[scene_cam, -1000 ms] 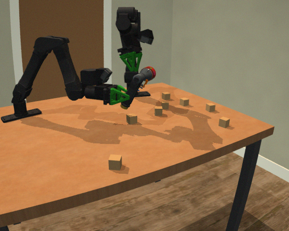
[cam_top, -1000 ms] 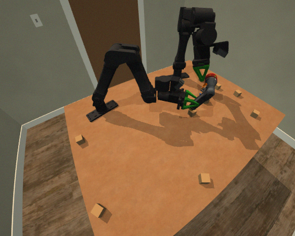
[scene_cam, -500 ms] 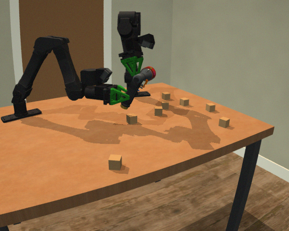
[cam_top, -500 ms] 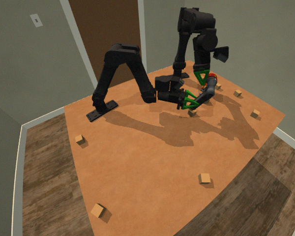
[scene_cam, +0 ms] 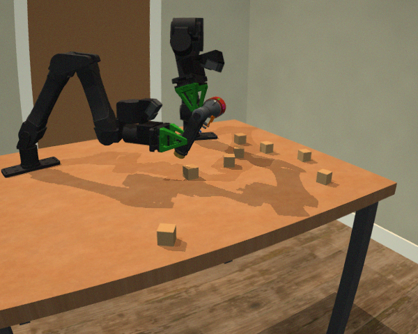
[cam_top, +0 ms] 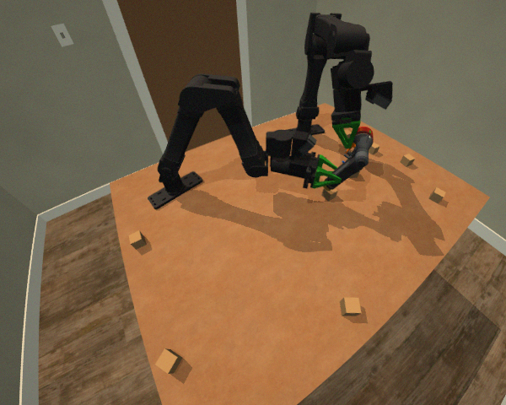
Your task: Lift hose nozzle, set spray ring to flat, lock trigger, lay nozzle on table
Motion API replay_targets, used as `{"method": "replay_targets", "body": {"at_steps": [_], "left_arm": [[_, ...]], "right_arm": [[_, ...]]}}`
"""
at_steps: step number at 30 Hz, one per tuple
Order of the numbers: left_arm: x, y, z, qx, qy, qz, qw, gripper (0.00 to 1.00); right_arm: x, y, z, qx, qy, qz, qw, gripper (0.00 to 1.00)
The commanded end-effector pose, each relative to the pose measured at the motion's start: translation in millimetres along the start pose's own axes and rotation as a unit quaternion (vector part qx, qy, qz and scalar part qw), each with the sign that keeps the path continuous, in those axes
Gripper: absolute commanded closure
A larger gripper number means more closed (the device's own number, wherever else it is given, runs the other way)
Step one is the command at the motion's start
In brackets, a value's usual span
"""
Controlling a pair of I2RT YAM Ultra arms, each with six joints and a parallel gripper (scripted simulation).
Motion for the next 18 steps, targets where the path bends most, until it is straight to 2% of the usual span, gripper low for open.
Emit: {"method": "replay_targets", "body": {"at_steps": [1, 13, 18], "left_arm": [[-9, 19, 18, -0.032, 0.011, -0.039, 0.999, 0.64], [-5, -2, 11, -0.016, 0.005, -0.012, 1.000, 0.64], [-16, 5, 15, -0.022, 0.005, -0.029, 0.999, 0.64]], "right_arm": [[9, -9, 70, -0.100, -0.035, 0.013, 0.994, 0.64], [9, -9, 70, -0.100, -0.035, 0.013, 0.994, 0.64], [9, -9, 70, -0.100, -0.035, 0.013, 0.994, 0.64]]}}
Point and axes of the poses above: on each arm, the point where the finger pads meet when closed, its own y axis back along the fingers, its own x axis across the jaws, z = x × y, the point moved 2 cm from there along y, back along the fingers, and after that the axes turned 7 degrees about -y, right-handed, at the moved point
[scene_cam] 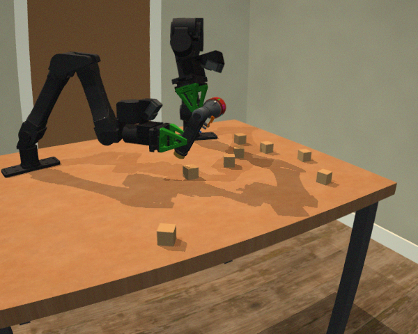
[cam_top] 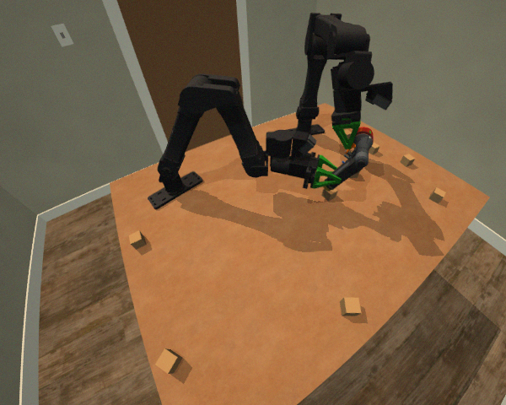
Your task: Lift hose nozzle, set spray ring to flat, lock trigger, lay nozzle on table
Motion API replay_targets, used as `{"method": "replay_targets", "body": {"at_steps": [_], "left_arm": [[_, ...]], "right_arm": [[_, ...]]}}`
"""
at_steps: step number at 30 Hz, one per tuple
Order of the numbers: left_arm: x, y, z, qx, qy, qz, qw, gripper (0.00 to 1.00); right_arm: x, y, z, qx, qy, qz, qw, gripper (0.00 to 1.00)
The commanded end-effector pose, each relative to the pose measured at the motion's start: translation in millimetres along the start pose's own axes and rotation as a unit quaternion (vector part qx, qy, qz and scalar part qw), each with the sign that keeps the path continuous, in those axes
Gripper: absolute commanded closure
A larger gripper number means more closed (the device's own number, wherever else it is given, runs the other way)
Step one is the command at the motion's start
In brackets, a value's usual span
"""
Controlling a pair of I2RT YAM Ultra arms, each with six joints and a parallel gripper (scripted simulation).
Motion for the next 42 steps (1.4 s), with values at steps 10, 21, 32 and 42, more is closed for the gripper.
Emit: {"method": "replay_targets", "body": {"at_steps": [10, 21, 32, 42], "left_arm": [[-17, 11, 18, -0.026, 0.008, -0.035, 0.999, 0.64], [-28, 7, 13, -0.013, -0.003, -0.039, 0.999, 0.64], [-36, 7, 13, -0.011, -0.011, -0.045, 0.999, 0.64], [-41, 9, 13, -0.014, -0.011, -0.052, 0.998, 0.64]], "right_arm": [[9, -9, 70, -0.100, -0.035, 0.014, 0.994, 0.64], [14, -8, 70, -0.100, -0.036, 0.019, 0.994, 0.64], [14, -8, 70, -0.100, -0.036, 0.018, 0.994, 0.64], [14, -8, 70, -0.100, -0.036, 0.018, 0.994, 0.64]]}}
Point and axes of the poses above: on each arm, the point where the finger pads meet when closed, its own y axis back along the fingers, its own x axis across the jaws, z = x × y, the point moved 2 cm from there along y, back along the fingers, and after that the axes turned 7 degrees about -y, right-handed, at the moved point
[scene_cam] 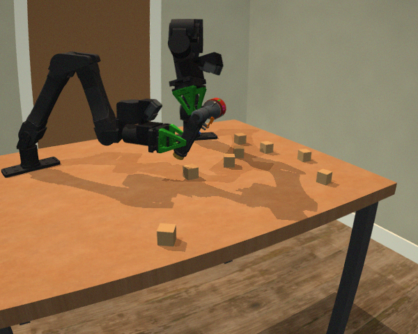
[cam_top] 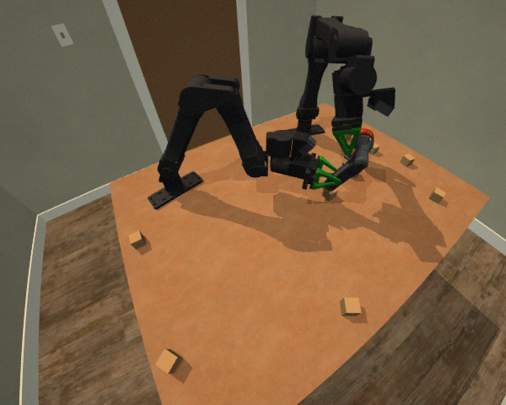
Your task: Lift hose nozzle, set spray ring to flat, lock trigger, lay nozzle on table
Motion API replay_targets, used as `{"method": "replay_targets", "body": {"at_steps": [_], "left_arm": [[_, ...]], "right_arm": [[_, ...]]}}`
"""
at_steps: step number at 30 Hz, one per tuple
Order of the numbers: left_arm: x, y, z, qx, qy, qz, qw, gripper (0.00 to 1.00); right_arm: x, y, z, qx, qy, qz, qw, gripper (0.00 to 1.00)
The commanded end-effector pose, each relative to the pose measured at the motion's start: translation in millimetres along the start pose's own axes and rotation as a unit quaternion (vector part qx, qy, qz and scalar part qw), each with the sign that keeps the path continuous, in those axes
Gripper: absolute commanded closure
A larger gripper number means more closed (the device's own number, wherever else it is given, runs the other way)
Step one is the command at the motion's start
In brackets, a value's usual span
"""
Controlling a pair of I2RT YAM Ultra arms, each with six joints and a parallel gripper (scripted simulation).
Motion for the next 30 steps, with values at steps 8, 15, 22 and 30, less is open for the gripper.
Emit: {"method": "replay_targets", "body": {"at_steps": [8, 15, 22, 30], "left_arm": [[-26, 11, 8, -0.018, 0.008, -0.046, 0.999, 0.64], [-16, -7, -4, -0.002, 0.004, -0.026, 1.000, 0.64], [-14, -3, 0, -0.007, 0.013, -0.036, 0.999, 0.64], [-9, -6, 2, -0.006, 0.022, -0.031, 0.999, 0.64]], "right_arm": [[18, -7, 71, -0.102, -0.037, 0.030, 0.994, 0.64], [18, -7, 71, -0.102, -0.037, 0.030, 0.994, 0.64], [18, -7, 71, -0.102, -0.037, 0.030, 0.994, 0.64], [18, -7, 71, -0.102, -0.037, 0.030, 0.994, 0.64]]}}
Point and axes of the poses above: on each arm, the point where the finger pads meet when closed, its own y axis back along the fingers, its own x axis across the jaws, z = x × y, the point moved 2 cm from there along y, back along the fingers, and after that the axes turned 7 degrees about -y, right-handed, at the moved point
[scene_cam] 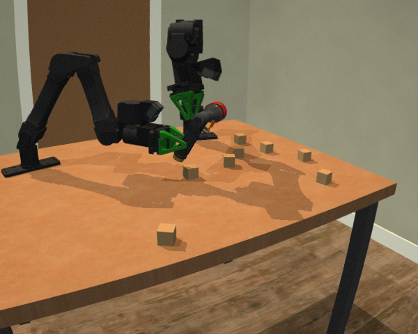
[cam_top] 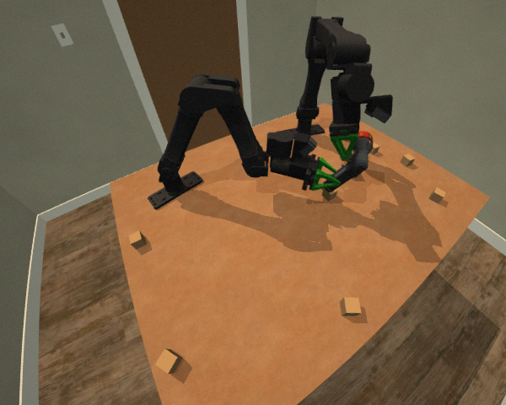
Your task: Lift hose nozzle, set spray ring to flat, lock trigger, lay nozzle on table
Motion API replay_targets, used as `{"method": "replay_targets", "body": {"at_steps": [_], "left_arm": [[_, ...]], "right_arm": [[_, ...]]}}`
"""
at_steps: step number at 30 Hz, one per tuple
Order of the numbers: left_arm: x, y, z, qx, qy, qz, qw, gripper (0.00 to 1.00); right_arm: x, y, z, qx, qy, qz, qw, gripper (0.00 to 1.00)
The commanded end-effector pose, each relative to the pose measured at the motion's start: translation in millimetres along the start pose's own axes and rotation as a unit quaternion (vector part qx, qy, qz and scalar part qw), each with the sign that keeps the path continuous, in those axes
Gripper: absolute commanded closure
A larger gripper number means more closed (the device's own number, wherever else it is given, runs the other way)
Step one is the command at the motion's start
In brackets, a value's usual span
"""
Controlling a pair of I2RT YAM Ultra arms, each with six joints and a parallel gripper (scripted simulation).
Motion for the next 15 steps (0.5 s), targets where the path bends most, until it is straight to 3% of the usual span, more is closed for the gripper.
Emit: {"method": "replay_targets", "body": {"at_steps": [1, 15], "left_arm": [[-1.0, 5.5, 7.1, -0.012, 0.015, -0.021, 1.000, 0.64], [4.2, -2.3, 4.0, -0.004, 0.020, -0.017, 1.000, 0.64]], "right_arm": [[15.0, -5.1, 79.5, -0.119, -0.041, 0.023, 0.992, 0.64], [14.8, -5.1, 79.6, -0.119, -0.041, 0.023, 0.992, 0.64]]}}
Point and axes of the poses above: on each arm, the point where the finger pads meet when closed, its own y axis back along the fingers, its own x axis across the jaws, z = x × y, the point moved 2 cm from there along y, back along the fingers, and after that the axes turned 7 degrees about -y, right-handed, at the moved point
